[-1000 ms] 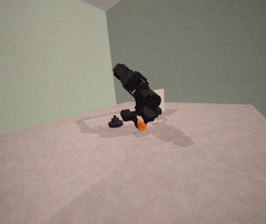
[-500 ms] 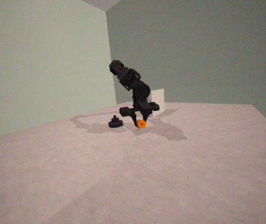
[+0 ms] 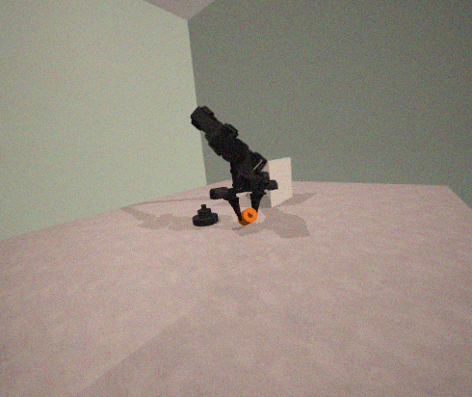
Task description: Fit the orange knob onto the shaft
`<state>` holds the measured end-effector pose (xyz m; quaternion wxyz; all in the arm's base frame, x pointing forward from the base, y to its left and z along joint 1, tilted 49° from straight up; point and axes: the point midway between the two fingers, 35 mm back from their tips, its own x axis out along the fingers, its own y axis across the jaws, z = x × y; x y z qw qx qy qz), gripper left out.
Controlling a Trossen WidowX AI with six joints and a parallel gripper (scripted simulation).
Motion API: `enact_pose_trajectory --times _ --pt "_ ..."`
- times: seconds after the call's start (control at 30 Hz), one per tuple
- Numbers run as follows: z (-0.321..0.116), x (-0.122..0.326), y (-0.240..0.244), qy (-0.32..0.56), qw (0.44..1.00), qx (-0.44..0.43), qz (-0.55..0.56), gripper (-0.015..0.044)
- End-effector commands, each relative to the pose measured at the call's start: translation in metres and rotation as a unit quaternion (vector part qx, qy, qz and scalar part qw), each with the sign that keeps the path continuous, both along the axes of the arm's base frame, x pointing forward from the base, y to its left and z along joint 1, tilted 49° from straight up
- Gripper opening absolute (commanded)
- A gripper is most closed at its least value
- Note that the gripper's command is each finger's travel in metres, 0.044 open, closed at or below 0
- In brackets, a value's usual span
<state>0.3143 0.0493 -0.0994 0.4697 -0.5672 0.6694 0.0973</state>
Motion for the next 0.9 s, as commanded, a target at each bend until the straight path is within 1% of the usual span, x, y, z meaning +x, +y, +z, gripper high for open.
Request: enact_pose_trajectory --times 0.0,0.87 --pt "0.004 -0.002 -0.002 -0.009 1.000 0.027 0.010 0.0179" --pt "0.020 -0.016 -0.016 -0.075 0.974 0.194 0.091 0.0179"
